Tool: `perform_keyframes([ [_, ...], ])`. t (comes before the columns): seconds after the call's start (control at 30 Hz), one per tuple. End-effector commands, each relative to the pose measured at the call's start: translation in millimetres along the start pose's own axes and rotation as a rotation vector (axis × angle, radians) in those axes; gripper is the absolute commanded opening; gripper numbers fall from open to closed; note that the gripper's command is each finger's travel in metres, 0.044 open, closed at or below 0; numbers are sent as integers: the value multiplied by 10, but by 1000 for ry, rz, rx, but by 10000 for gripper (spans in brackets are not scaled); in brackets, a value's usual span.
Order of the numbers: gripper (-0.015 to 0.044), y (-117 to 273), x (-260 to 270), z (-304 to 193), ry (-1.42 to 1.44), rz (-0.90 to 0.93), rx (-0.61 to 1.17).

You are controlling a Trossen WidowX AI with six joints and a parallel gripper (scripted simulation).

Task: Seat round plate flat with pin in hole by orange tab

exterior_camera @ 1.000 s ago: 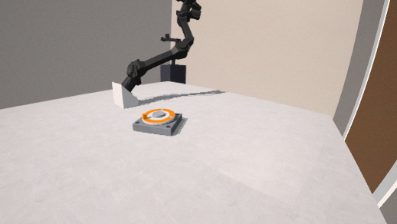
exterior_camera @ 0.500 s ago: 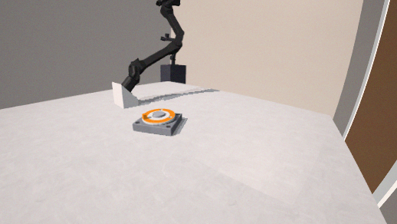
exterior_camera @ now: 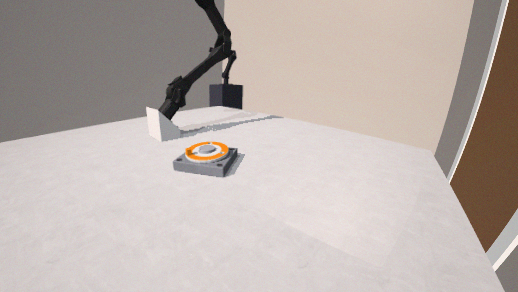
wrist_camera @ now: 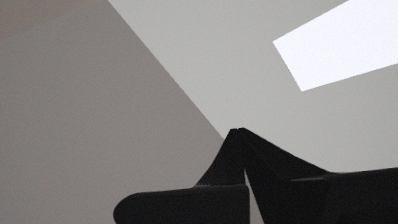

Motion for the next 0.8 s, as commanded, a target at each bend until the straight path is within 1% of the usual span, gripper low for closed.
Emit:
perform_keyframes([
  [0.0,0,-207,418,133,-60,164,-53],
  [0.03,0,-276,611,210,-91,241,-75],
  [0.17,0,-399,1139,448,-166,448,-125],
  [0.23,0,-422,1317,528,-184,518,-139],
  [0.37,0,-432,1917,787,-210,756,-175],
  [0.47,0,-373,2318,970,-219,919,-193],
  [0.53,0,-335,2486,1044,-221,988,-198],
  [0.57,0,-274,2691,1134,-223,1076,-203],
  [0.73,0,18,3334,1416,-210,1364,-202],
  [0.77,0,40,3370,1431,-208,1381,-201],
])
Point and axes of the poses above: the point midway between the two fingers, 35 mm back from their tips, its own y axis back along the fingers, its own x axis across the jaws, z = x × y, the point moved 9 cm from there along y, back along the fingers, and after that the axes turned 9 degrees about y, right-handed, at the moved point
